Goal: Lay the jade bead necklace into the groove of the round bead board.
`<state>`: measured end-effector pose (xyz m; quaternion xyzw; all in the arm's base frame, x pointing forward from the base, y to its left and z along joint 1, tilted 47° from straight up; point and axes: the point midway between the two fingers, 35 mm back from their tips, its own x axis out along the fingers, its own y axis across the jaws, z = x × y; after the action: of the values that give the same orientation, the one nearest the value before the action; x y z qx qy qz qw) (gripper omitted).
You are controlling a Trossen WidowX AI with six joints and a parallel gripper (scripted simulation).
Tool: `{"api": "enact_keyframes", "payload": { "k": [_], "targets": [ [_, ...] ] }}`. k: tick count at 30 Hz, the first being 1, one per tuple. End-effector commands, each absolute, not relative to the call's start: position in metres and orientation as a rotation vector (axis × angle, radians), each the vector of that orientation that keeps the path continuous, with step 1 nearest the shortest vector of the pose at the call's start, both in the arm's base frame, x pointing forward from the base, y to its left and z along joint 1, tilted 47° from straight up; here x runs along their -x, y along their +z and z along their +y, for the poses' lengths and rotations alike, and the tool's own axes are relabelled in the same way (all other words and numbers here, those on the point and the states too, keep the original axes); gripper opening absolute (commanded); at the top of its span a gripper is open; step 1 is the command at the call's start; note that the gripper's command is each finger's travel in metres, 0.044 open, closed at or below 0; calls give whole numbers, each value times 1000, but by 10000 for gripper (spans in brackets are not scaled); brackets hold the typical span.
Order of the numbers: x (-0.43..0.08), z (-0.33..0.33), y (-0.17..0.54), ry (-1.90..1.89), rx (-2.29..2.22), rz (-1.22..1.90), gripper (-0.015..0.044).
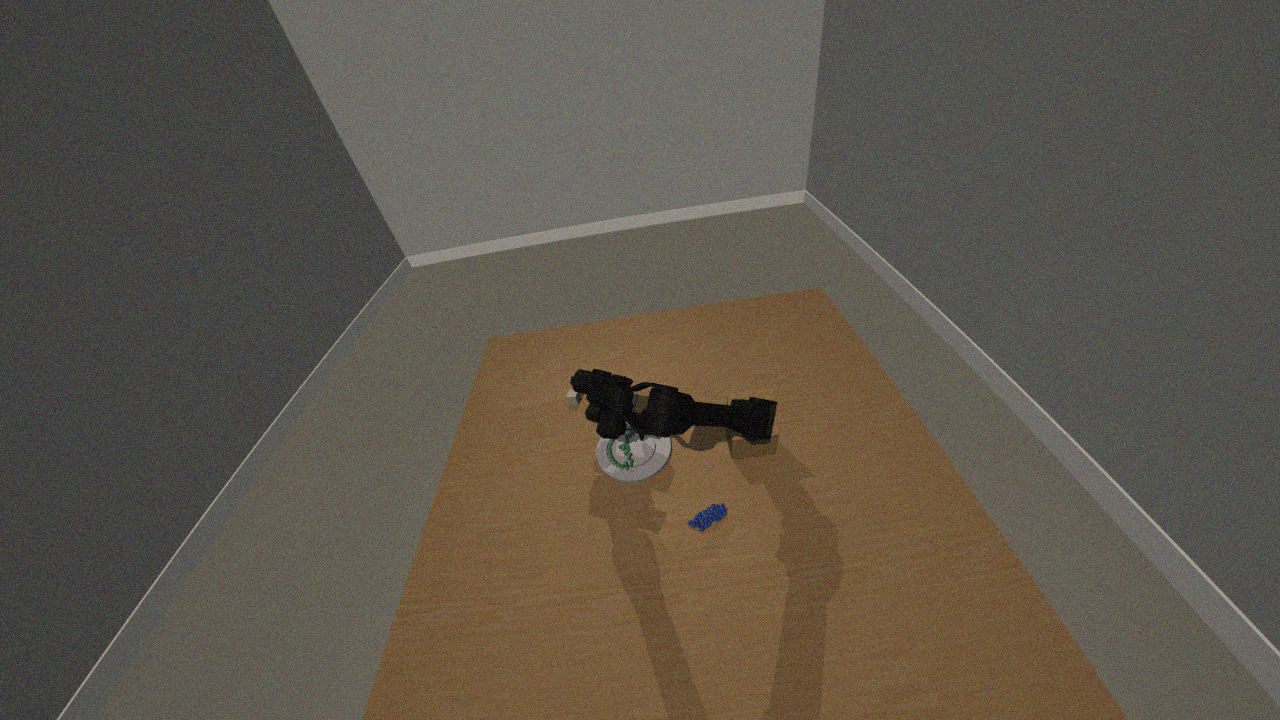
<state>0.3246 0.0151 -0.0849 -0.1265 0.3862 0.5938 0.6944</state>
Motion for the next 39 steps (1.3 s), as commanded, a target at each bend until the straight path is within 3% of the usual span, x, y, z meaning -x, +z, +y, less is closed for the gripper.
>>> {"api": "enact_keyframes", "payload": {
  "k": [1, 6, 11, 39],
  "targets": [
    [-324, 13, -82, 1347, 319, 834, 387],
    [-324, -1, -60, 1492, 590, 597, 256],
    [-323, -3, -57, 1509, 626, 564, 125],
    [-324, 21, -79, 1509, 625, 563, 120]
  ]
}}
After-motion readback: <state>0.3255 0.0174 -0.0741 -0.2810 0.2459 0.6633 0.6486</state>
